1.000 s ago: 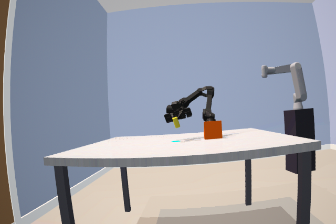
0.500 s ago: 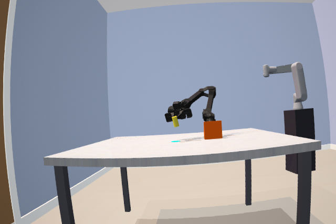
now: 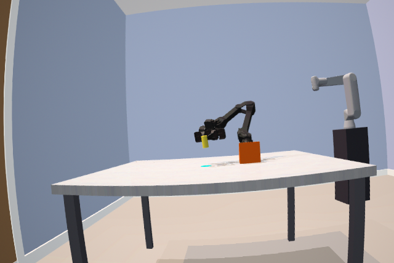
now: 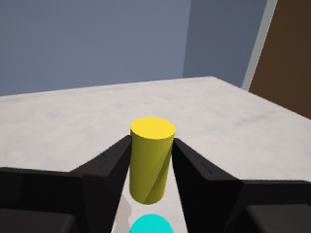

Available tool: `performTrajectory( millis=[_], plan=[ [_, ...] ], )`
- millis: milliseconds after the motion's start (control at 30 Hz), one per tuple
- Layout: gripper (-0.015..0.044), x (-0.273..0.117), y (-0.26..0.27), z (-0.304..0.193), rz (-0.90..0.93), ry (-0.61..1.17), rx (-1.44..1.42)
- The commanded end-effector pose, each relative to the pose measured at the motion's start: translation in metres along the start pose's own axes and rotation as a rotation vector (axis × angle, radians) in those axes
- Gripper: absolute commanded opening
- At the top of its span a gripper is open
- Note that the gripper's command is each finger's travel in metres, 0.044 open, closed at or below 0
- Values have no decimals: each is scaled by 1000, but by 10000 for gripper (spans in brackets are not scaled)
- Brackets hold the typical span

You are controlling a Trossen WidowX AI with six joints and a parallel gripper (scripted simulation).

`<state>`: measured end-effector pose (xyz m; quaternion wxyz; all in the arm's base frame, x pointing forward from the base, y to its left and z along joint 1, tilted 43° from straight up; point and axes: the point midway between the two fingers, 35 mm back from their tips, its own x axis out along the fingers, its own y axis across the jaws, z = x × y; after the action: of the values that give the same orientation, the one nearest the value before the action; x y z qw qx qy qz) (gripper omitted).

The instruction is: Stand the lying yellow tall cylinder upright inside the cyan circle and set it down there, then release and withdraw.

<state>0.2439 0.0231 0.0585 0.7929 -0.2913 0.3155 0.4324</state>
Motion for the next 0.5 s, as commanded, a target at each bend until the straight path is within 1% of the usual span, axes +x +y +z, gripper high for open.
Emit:
performTrajectory(
  millis=[0, 467],
  plan=[
    [105, -2, 0, 2, -19, -32, -26],
    [105, -5, -1, 3, -47, -67, -56]
  ],
)
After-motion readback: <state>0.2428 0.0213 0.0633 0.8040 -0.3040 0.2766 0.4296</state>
